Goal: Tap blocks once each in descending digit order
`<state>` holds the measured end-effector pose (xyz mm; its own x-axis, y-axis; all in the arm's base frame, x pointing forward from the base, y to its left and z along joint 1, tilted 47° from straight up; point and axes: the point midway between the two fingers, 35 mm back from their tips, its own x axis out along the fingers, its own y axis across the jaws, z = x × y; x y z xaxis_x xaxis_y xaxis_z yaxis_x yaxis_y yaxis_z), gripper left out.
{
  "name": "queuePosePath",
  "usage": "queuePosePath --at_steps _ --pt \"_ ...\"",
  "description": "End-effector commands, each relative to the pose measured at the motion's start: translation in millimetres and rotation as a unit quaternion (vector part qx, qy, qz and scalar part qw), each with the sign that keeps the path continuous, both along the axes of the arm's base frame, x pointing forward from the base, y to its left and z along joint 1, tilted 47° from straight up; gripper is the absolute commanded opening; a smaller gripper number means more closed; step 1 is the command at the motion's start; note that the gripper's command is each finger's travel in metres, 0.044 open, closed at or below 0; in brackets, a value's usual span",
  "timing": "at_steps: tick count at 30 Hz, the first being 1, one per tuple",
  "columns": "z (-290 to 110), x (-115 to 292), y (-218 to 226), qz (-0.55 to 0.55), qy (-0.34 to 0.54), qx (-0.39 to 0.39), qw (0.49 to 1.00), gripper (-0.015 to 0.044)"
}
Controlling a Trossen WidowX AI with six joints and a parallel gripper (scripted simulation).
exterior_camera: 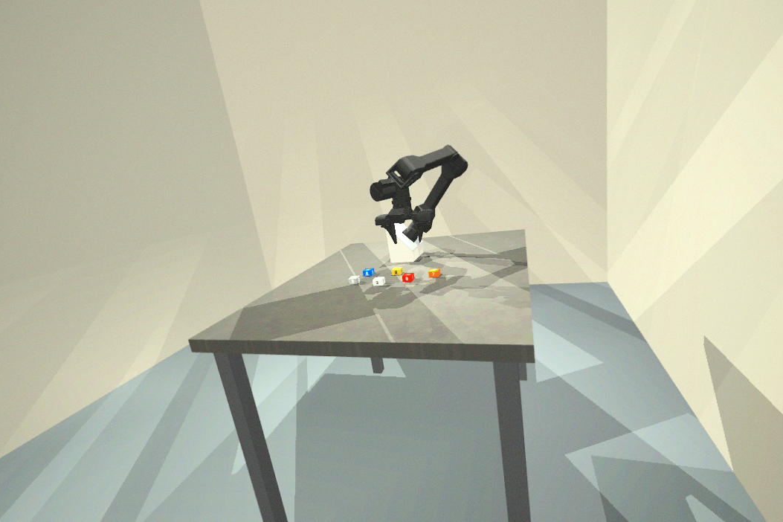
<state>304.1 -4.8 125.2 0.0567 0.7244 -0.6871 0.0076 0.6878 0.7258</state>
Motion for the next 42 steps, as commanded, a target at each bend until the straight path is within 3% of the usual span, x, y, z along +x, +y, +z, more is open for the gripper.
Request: queuePosePath --at_steps 1,19,28,42 --pt "-6 3 -6 0.006 -0.008 -0.001 1.0 0.04" --pt "-7 4 -7 0.006 -0.008 -0.001 1.0 0.04" --pt "-75 40 -75 0.006 -0.009 -0.003 1.0 0.04" --pt "-76 40 -76 0.006 -0.009 -0.003 1.0 0.04"
